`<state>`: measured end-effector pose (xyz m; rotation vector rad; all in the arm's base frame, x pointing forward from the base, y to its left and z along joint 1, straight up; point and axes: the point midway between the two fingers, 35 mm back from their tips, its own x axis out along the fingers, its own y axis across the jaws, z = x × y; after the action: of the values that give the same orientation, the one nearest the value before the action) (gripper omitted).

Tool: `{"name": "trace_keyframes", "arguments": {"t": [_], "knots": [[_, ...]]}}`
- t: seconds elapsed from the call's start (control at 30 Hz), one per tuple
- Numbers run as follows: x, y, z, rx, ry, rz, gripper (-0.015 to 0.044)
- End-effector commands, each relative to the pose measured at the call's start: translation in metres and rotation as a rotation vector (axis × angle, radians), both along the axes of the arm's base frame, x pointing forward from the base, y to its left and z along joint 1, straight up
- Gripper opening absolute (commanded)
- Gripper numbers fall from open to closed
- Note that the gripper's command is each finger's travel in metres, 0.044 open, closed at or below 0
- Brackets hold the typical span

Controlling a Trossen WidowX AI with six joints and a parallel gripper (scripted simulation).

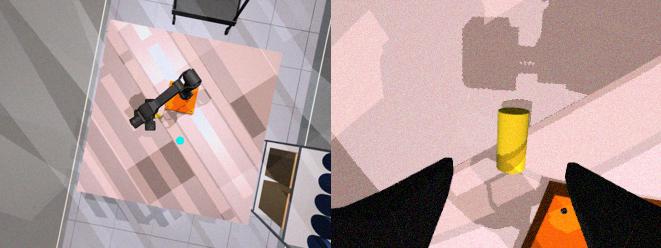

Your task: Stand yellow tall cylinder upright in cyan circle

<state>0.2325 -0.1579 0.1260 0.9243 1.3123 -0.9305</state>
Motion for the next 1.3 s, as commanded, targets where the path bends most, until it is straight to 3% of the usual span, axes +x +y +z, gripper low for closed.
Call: {"name": "trace_keyframes", "arguments": {"t": [0.0, 0.17, 0.37, 0.63, 1.27], "knots": [[0.000, -0.002, -0.039, 0.009, 0.020, 0.006, 0.0309], [-0.004, 0.000, -0.098, 0.009, 0.021, 0.006, 0.0309], [-0.004, 0.000, -0.101, 0.009, 0.021, 0.006, 0.0309], [-0.004, 0.000, -0.101, 0.009, 0.021, 0.006, 0.0105], [0.000, -0.002, -0.056, 0.009, 0.020, 0.006, 0.0105]]}}
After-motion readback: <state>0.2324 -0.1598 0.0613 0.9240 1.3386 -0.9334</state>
